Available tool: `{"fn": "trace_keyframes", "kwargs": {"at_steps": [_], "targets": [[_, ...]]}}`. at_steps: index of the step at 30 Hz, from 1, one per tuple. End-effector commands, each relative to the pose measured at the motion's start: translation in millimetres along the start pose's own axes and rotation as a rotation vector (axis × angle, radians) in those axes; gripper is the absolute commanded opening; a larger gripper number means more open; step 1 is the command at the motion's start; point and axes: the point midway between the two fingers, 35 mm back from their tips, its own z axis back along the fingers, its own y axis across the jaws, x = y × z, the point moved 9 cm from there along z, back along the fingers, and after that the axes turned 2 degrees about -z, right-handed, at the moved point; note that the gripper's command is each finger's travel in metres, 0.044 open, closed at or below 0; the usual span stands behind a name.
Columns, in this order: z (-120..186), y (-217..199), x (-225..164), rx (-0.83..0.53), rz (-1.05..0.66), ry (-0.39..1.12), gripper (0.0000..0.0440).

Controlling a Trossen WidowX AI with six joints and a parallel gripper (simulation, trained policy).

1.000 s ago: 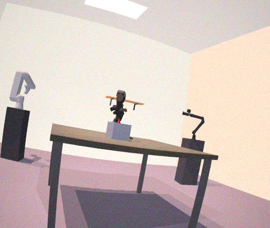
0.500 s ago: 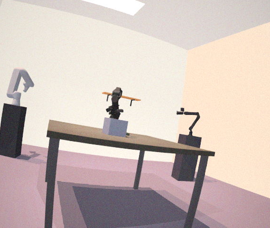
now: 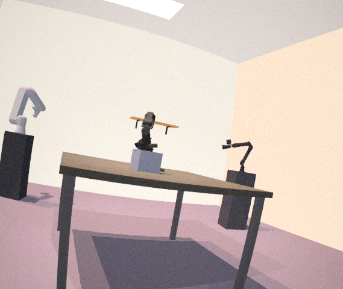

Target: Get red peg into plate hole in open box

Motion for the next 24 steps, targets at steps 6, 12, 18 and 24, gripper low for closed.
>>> {"fn": "trace_keyframes", "kwargs": {"at_steps": [6,12,18,24], "targets": [[-16,0,2,-0.043,0.031,0.021,0.0146],[-7,7,9,-0.025,0.027,0.049,0.0149],[5,15,14,0.010,0.036,0.076,0.0145],[18,22,17,0.060,0.048,0.107,0.0142]]}}
